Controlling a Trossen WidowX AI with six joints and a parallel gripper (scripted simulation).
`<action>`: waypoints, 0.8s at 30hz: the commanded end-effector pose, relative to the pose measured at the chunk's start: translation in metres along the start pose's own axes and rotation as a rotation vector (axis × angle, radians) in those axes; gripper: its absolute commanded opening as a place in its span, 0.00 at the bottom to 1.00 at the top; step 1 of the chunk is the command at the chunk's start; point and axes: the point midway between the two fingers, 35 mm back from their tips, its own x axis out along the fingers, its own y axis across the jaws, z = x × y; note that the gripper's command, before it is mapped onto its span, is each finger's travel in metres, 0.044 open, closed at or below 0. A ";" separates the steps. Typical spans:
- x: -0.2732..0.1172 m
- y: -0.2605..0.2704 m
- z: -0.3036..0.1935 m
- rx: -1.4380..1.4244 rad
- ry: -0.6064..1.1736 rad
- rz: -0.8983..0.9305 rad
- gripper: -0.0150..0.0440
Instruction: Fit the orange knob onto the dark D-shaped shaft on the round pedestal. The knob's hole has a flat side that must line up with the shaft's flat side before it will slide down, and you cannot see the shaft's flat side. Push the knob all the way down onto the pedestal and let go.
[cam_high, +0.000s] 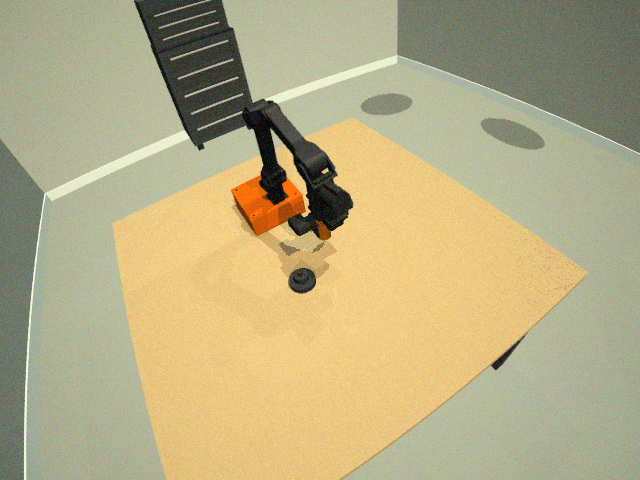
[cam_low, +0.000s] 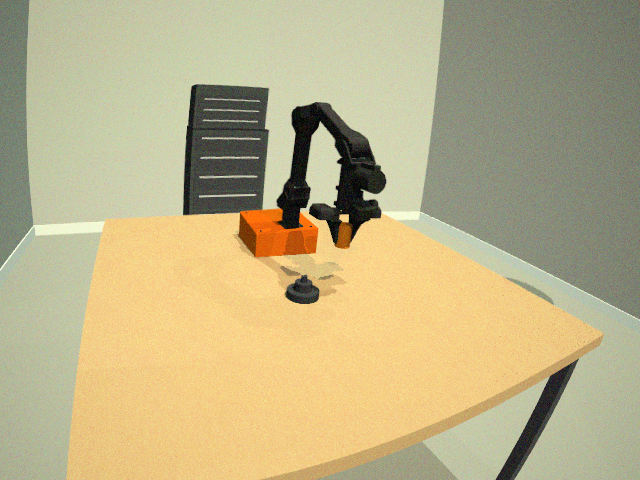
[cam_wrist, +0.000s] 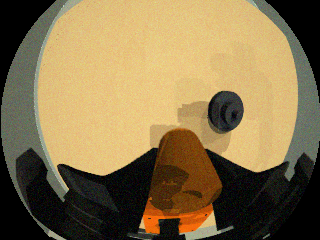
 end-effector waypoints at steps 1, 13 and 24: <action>0.003 -0.009 0.004 0.003 -0.004 -0.006 0.25; 0.014 -0.042 0.013 -0.008 -0.003 -0.005 0.25; 0.025 -0.075 0.019 -0.025 -0.005 -0.004 0.25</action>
